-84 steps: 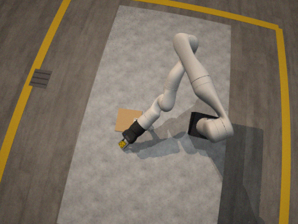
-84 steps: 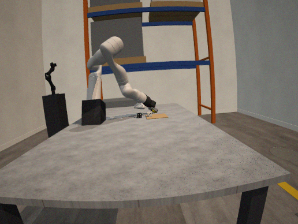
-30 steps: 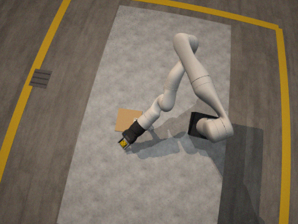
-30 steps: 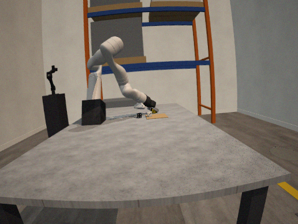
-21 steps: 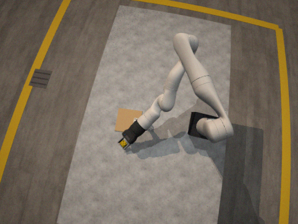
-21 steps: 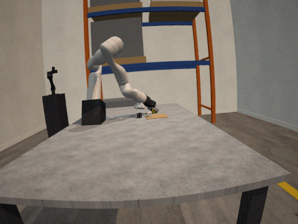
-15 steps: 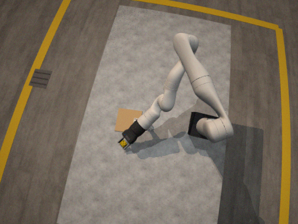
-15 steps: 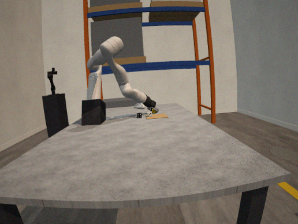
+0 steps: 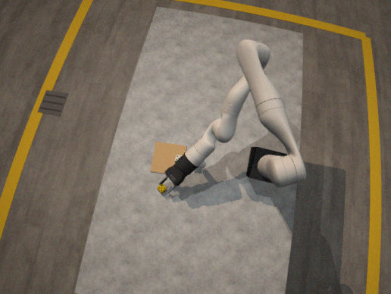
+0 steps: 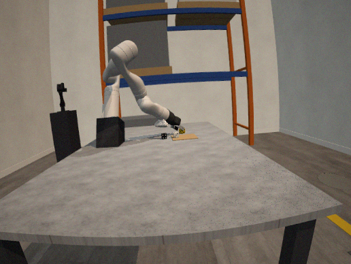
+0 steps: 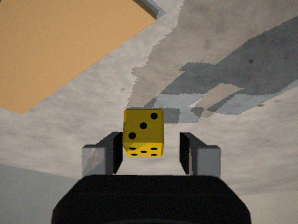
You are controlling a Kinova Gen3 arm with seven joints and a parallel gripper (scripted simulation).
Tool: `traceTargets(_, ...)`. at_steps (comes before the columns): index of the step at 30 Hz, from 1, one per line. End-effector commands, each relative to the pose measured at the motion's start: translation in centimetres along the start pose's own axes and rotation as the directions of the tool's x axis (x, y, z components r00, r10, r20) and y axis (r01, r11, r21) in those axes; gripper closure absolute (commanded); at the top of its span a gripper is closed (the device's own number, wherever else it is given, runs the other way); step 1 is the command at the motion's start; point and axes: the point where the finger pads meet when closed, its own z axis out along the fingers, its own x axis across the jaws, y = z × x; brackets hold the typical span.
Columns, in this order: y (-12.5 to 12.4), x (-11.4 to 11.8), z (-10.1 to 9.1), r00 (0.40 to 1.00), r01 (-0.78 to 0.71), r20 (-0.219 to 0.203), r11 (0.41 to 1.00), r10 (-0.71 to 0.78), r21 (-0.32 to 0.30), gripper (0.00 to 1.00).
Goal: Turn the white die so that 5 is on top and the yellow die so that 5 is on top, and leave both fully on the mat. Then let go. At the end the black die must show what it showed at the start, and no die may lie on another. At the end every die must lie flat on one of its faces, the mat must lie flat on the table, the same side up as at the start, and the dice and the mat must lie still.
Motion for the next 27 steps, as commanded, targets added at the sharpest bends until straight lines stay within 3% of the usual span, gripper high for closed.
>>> traceTargets(1, 0.0, -0.4, -1.5, 1.000, -0.006, 0.007, 1.000, 0.006, 0.001, 0.13)
traceTargets(16, 0.3, -0.4, -2.5, 1.000, -0.006, 0.007, 1.000, 0.006, 0.001, 0.13)
traceTargets(27, 4.1, -0.4, -4.5, 1.000, -0.006, 0.007, 1.000, 0.006, 0.001, 0.13)
